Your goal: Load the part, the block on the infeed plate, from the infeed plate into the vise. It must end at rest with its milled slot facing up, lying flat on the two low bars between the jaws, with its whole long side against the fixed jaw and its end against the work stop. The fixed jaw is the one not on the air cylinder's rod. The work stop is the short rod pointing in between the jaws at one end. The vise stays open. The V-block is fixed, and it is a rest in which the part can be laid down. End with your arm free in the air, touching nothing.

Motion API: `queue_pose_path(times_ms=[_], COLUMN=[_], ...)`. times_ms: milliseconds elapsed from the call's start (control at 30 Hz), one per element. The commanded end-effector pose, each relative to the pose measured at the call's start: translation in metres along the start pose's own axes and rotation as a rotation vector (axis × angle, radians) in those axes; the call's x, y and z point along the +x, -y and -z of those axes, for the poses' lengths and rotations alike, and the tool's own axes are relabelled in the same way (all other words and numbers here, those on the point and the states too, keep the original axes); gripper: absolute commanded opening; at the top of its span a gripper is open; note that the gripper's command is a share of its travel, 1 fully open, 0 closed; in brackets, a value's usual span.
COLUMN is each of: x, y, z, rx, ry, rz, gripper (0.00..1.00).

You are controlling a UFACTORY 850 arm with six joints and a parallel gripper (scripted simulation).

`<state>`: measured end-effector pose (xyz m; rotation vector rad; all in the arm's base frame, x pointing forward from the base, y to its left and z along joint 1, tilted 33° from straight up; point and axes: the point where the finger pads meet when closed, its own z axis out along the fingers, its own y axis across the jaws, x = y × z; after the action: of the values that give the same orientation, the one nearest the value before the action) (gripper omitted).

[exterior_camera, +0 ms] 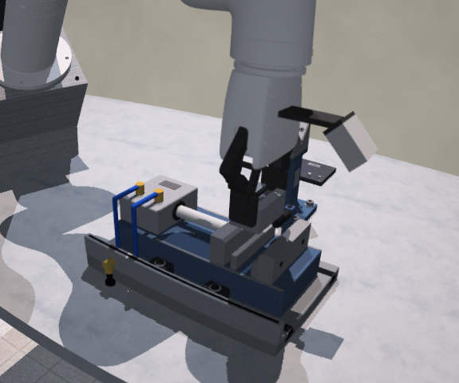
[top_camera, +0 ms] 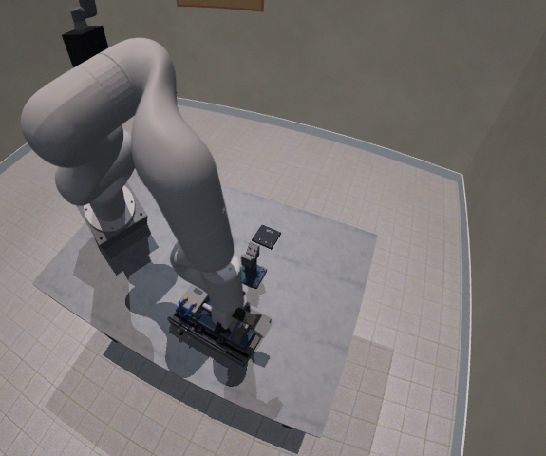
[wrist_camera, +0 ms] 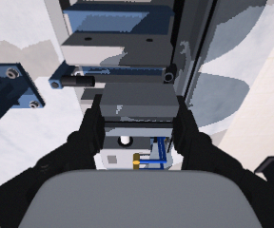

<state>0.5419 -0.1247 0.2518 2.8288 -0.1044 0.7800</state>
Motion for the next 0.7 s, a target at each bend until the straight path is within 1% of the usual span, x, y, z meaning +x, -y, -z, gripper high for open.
queue_pose_path(times_ms=[0, 667], x=[0.001, 0.001], y=[0.000, 0.000], z=[-0.002, -0.014], rx=[0.000, 0.000], ry=[-0.004, -0.004], rz=[0.000, 0.000], gripper=[0.00, 0.00])
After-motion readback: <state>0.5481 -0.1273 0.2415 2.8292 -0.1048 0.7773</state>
